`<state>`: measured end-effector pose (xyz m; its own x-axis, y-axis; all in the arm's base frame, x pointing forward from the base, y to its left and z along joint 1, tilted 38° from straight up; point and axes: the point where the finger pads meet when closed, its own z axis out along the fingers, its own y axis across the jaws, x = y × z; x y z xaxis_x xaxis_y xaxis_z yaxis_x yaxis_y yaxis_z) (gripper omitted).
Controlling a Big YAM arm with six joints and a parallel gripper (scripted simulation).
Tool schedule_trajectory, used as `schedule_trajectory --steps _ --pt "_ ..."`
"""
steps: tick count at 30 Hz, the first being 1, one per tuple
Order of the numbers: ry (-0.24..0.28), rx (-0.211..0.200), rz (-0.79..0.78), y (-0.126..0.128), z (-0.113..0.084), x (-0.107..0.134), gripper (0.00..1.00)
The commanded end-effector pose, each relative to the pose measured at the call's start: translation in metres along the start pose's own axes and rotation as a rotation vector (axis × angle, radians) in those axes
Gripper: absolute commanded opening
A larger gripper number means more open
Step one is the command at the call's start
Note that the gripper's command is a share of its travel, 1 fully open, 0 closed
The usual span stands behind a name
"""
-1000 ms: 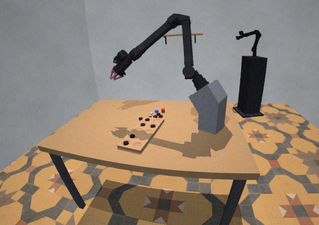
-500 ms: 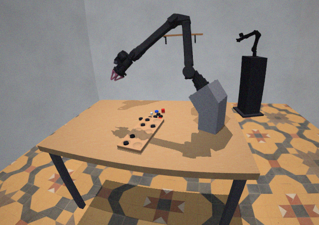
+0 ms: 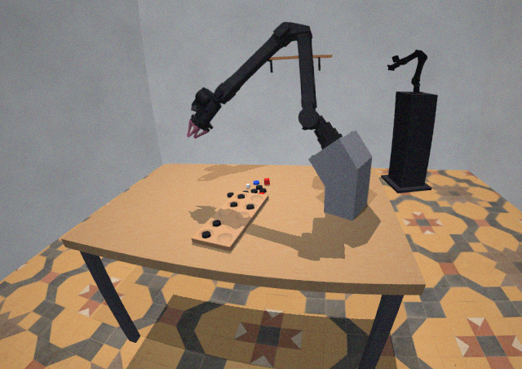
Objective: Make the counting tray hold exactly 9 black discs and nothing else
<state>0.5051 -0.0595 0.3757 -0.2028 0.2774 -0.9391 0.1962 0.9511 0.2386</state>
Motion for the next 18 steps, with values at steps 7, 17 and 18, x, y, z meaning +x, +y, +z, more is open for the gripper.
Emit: schedule_trajectory --steps 7,17,18 --pt "0.058 0.072 0.106 -0.032 0.001 0.027 0.44" --pt "0.003 0.056 0.107 -0.024 0.001 0.001 0.44" --pt "0.002 0.052 0.106 -0.022 0.001 0.001 0.44"
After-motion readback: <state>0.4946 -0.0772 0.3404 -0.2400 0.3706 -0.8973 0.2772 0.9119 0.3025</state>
